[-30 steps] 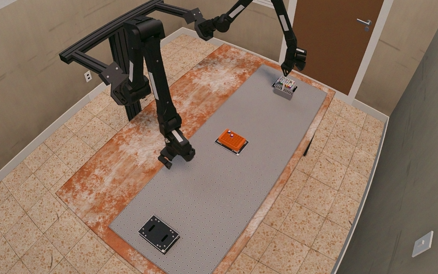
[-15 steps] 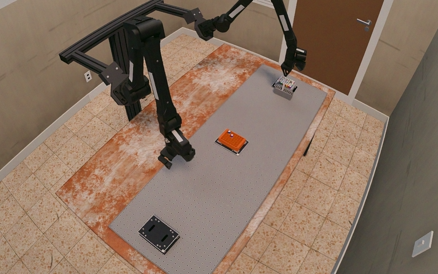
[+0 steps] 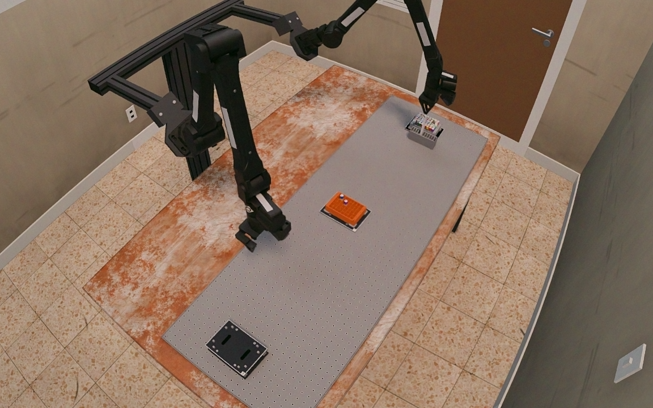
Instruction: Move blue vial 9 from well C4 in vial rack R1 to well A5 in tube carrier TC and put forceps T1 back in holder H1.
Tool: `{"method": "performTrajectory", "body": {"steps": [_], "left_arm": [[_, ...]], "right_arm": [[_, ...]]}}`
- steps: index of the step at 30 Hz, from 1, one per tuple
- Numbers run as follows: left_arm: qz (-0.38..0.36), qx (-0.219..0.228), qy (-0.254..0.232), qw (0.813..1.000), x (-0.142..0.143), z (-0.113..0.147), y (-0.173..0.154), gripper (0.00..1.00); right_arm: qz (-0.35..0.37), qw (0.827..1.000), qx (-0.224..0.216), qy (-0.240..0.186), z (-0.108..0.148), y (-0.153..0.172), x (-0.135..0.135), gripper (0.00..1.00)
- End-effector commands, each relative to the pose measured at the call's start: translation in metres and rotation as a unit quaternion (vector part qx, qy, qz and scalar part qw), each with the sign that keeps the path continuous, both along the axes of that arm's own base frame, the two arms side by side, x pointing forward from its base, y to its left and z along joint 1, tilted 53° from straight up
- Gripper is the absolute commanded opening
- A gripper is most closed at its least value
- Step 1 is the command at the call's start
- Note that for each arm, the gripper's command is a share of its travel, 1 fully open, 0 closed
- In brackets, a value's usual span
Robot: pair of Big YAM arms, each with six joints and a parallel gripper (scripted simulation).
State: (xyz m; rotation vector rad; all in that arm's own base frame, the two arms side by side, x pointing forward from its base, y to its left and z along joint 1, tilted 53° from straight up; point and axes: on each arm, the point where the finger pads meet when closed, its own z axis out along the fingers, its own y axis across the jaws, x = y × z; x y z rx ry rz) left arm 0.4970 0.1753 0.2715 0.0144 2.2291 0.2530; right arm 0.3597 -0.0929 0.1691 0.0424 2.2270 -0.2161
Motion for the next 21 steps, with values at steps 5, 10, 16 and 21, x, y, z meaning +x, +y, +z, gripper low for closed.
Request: {"method": "performTrajectory", "body": {"steps": [5,10,16,21], "left_arm": [[-0.006,0.007,-0.002,1.0,0.008,0.013,0.001,0.24],[-0.006,0.006,-0.001,1.0,0.008,0.012,0.002,0.24],[-0.001,0.005,-0.008,1.0,0.003,0.014,0.001,0.24],[-0.008,0.009,-0.011,1.0,0.02,0.01,0.001,0.24]], "right_arm": [[0.0,1.0,-0.006,-0.005,0.006,-0.002,0.002,1.0],[0.0,1.0,-0.006,-0.005,0.006,-0.002,0.002,1.0],[0.0,1.0,-0.006,-0.005,0.006,-0.002,0.002,1.0],[0.0,1.0,-0.006,-0.005,0.006,-0.002,0.002,1.0]]}}
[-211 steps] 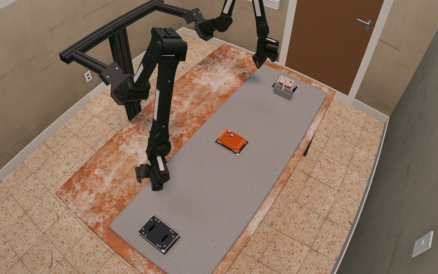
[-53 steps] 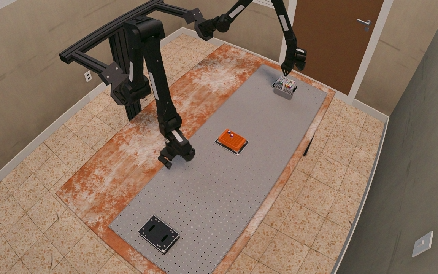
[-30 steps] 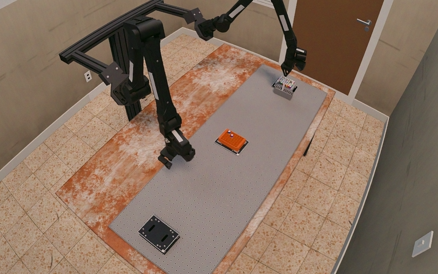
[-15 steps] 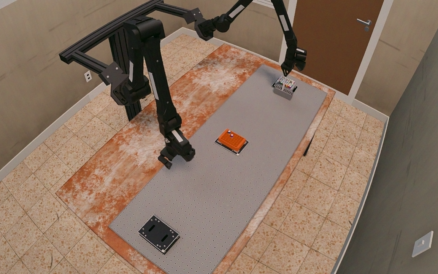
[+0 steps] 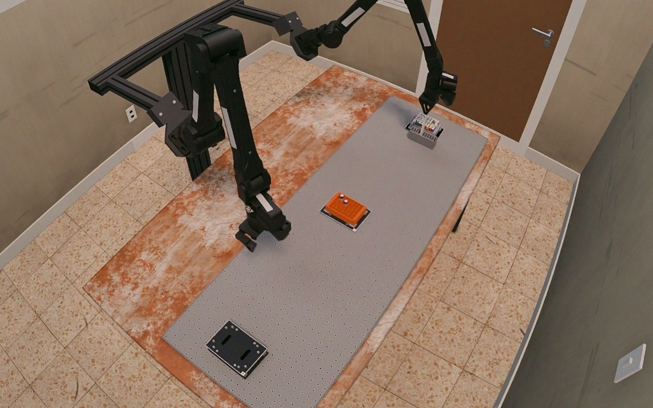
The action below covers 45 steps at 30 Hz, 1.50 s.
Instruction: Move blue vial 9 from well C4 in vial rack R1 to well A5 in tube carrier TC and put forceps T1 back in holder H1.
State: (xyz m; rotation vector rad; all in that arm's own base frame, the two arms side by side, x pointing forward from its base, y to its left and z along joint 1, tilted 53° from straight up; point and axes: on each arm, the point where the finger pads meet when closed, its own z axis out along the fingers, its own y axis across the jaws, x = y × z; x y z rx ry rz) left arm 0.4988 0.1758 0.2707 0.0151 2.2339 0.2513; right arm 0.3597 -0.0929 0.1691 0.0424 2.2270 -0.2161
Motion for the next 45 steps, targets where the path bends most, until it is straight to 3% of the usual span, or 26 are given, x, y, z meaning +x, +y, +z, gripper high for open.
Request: {"method": "performTrajectory", "body": {"steps": [1,45], "left_arm": [[-0.007,0.009,-0.013,1.0,0.019,0.01,0.001,0.24],[-0.001,0.002,-0.012,1.0,0.069,-0.031,0.013,0.24]], "right_arm": [[0.0,1.0,-0.006,-0.005,0.006,-0.002,0.002,1.0],[0.0,1.0,-0.006,-0.005,0.006,-0.002,0.002,1.0]]}}
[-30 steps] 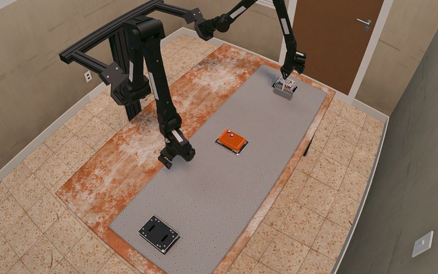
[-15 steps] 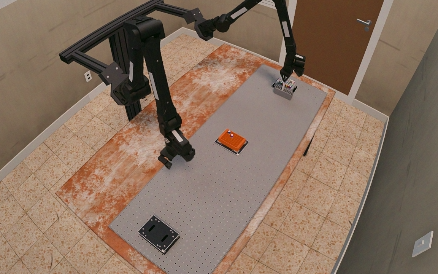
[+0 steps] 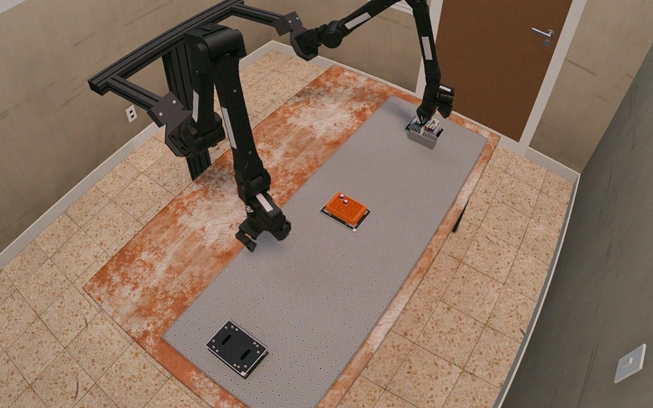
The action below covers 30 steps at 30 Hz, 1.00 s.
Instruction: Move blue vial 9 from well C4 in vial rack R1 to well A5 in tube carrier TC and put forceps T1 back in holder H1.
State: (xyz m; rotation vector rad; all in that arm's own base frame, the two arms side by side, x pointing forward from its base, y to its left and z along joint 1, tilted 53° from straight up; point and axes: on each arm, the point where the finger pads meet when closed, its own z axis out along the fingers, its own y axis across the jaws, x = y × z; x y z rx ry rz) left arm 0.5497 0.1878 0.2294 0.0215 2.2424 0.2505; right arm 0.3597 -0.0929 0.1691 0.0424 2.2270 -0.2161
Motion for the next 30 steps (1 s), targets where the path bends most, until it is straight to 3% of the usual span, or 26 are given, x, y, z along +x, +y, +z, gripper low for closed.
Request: {"method": "performTrajectory", "body": {"steps": [1,30], "left_arm": [[0.001,0.001,-0.016,1.0,0.019,0.009,0.001,0.24],[0.003,0.005,-0.027,1.0,0.012,0.018,0.0,0.24]], "right_arm": [[0.0,1.0,-0.006,-0.005,0.006,-0.002,0.002,1.0],[0.0,1.0,-0.006,-0.005,0.006,-0.002,0.002,1.0]]}}
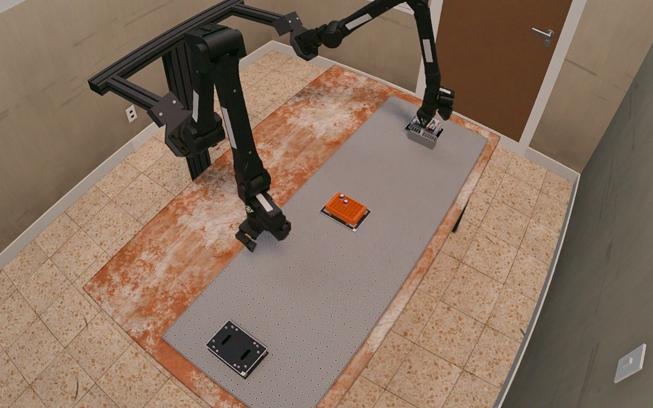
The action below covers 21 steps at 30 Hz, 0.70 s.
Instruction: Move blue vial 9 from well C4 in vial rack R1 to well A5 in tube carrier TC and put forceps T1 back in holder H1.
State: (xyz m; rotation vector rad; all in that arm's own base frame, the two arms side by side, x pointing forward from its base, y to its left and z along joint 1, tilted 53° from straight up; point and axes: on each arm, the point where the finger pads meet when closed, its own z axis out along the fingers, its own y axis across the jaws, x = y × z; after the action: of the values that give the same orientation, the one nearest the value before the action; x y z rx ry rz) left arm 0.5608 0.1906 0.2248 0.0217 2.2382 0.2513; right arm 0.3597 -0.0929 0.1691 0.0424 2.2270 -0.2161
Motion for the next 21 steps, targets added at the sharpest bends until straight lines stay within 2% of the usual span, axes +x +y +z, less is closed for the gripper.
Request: {"method": "performTrajectory", "body": {"steps": [1,21], "left_arm": [[0.003,0.004,-0.024,1.0,0.0003,0.0215,-0.0029,0.24],[0.002,0.003,-0.021,1.0,-0.0016,0.017,-0.0051,0.24]], "right_arm": [[0.0,1.0,-0.006,-0.005,0.0062,-0.0022,0.0021,1.0],[0.0,1.0,-0.006,-0.005,0.0062,-0.0022,0.0021,1.0]]}}
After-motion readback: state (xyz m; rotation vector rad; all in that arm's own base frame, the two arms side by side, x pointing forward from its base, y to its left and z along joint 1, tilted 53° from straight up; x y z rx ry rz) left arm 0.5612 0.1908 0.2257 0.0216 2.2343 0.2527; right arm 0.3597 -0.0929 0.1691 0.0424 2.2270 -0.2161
